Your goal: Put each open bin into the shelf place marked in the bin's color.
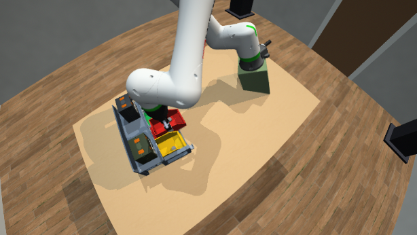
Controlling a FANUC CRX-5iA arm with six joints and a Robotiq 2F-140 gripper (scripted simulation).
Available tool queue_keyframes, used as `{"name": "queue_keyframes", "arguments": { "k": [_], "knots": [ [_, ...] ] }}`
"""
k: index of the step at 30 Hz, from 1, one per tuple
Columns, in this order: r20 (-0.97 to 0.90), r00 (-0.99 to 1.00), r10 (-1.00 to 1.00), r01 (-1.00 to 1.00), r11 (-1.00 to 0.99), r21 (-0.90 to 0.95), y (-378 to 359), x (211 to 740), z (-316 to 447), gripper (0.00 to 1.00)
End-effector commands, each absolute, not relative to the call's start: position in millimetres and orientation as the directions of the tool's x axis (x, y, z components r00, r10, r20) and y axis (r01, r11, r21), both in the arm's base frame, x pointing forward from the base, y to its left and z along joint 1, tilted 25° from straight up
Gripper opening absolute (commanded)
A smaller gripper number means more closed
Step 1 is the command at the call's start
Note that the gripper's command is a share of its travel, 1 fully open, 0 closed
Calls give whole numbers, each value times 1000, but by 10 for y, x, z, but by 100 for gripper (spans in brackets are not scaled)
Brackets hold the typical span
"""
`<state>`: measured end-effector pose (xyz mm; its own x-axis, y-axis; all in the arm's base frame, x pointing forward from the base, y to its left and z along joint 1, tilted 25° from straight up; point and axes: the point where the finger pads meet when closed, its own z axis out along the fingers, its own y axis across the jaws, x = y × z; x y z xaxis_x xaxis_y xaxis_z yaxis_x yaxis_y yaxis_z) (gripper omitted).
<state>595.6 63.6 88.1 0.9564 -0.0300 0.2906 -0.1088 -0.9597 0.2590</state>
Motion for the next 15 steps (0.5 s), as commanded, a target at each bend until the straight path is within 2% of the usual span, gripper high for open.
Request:
{"name": "queue_keyframes", "arguments": {
  "k": [1, 15],
  "knots": [
    [291, 956, -30, -109, -960, 259, 638, 5956, 885, 6],
    [291, 956, -30, -109, -960, 259, 653, 5939, 935, 6]
  ]
}}
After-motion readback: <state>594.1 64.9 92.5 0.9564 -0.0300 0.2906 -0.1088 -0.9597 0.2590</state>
